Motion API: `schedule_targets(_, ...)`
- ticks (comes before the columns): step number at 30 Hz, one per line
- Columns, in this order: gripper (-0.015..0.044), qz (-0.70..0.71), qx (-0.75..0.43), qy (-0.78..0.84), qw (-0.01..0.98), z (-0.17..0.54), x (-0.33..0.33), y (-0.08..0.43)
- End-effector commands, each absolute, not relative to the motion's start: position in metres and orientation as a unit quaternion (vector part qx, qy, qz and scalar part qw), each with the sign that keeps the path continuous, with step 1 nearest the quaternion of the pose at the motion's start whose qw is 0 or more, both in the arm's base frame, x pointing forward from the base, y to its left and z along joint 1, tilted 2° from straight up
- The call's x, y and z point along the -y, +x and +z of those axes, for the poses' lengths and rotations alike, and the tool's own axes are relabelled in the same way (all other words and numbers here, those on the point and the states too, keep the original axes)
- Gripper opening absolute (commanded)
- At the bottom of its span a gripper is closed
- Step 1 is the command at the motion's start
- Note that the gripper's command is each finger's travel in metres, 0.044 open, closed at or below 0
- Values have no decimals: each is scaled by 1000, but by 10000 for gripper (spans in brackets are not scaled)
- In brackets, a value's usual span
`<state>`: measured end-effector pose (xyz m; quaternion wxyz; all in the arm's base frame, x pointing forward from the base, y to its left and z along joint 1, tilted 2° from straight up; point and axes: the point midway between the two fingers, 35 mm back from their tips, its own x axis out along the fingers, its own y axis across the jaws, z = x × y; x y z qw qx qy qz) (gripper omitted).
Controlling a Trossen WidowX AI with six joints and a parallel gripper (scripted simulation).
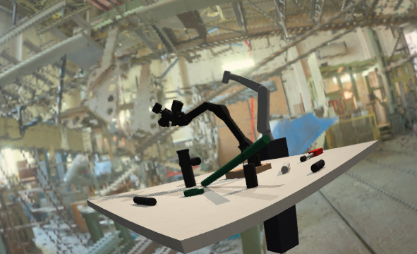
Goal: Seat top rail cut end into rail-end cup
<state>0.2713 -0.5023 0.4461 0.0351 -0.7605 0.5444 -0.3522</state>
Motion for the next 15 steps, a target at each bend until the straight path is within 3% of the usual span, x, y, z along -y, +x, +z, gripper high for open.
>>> schedule_targets(1, 426, -352, -541, -763, 41, 446, 501, 274)
schedule_targets(15, 440, -265, -326, -766, 487, 401, 351, 418)
